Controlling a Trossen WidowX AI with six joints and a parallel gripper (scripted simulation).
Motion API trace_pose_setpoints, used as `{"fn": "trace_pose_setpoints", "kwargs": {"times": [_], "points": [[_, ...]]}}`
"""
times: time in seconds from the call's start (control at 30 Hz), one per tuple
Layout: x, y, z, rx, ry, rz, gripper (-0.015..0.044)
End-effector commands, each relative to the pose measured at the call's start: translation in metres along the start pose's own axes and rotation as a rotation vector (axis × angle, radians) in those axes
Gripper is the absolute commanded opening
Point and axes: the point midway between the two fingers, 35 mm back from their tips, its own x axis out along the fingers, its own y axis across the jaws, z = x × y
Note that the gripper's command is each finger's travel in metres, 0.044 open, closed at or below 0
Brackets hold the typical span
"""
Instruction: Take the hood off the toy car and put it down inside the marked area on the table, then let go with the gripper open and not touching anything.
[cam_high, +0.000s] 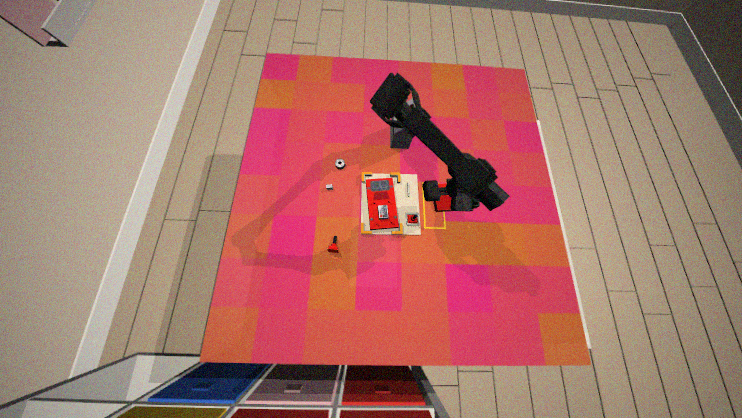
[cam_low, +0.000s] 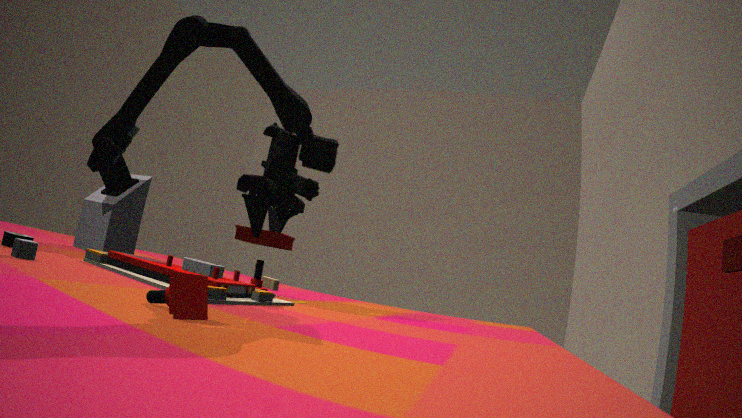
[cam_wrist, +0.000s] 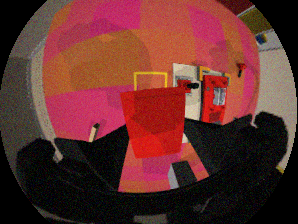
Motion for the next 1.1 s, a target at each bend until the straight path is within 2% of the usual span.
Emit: {"fn": "trace_pose_setpoints", "kwargs": {"times": [0.0, 1.07], "points": [[0.005, 0.000, -0.001, -0.009, 0.003, -0.004, 0.0000], [0.029, 0.000, 0.000, -0.009, 0.002, -0.004, 0.0000]]}}
